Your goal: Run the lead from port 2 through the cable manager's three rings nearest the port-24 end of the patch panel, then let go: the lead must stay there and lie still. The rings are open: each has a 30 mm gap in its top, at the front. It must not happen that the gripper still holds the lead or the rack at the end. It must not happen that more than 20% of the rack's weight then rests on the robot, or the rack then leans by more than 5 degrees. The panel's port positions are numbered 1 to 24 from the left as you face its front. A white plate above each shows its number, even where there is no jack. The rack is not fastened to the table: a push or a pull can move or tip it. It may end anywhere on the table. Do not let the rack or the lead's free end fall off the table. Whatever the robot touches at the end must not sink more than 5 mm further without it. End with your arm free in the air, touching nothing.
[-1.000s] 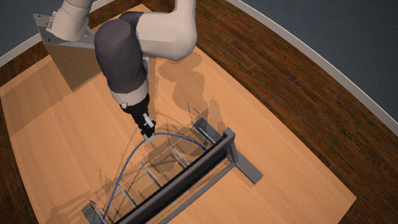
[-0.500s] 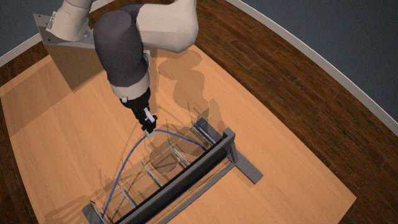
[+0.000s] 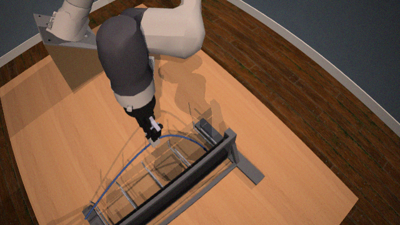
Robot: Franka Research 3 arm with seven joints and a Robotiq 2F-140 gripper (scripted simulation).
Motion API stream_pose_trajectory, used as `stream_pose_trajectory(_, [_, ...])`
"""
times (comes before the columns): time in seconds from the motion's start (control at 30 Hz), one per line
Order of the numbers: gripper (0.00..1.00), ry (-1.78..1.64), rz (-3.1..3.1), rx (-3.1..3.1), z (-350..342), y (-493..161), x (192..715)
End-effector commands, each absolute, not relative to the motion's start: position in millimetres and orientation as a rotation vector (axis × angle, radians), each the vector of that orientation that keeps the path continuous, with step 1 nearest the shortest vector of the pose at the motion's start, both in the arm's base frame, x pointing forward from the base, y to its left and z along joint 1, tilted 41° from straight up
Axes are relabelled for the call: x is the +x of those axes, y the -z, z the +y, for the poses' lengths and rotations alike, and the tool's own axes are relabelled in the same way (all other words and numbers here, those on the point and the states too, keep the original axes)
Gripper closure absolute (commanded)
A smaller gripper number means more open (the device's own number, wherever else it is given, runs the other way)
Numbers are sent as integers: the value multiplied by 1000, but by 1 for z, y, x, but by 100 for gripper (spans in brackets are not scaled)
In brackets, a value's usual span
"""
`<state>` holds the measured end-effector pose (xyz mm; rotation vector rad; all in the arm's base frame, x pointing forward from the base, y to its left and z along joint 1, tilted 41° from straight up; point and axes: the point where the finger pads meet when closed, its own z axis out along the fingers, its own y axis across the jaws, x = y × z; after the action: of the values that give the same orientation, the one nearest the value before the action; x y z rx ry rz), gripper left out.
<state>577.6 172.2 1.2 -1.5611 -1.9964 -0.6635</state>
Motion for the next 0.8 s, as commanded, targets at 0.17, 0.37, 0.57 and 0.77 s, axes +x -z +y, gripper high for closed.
stream_pose_trajectory(0.17, [100,646,-1983,-1576,166,4,611])
stream_pose_trajectory(0.37, [100,646,-1983,-1576,166,4,611])
stream_pose_trajectory(0.57, [100,646,-1983,-1576,166,4,611])
stream_pose_trajectory(0.77, [100,646,-1983,-1576,166,4,611])
